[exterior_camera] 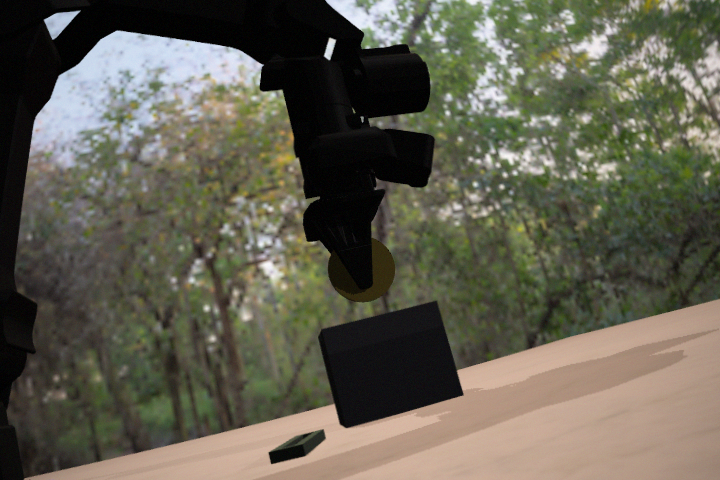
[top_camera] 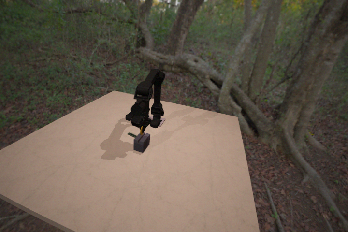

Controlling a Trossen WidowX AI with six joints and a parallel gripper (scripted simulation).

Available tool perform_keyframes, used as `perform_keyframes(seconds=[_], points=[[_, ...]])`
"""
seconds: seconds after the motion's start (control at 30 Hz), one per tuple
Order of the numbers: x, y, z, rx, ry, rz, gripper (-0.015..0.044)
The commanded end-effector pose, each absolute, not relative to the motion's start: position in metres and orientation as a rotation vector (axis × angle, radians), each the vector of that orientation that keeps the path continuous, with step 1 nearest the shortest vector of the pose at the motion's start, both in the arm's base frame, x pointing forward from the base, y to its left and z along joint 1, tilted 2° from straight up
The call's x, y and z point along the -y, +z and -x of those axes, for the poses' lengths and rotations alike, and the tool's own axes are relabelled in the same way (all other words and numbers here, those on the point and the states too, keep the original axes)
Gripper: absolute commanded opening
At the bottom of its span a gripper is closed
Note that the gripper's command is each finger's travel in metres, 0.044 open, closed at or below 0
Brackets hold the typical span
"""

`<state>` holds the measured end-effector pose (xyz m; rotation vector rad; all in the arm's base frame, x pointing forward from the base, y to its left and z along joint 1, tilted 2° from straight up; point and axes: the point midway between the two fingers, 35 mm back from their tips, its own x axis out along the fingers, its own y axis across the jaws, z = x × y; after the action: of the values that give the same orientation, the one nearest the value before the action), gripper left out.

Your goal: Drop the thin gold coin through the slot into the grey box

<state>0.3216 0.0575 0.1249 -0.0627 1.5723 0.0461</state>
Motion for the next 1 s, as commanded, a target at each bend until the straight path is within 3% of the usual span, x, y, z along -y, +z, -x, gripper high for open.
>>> perform_keyframes(seconds=[0.0,0.97], points=[[-0.057,0.122,-0.320,-1.576,0.050,0.068,0.0000],[-0.057,0.109,-0.320,-1.576,0.047,0.064,0.0000]])
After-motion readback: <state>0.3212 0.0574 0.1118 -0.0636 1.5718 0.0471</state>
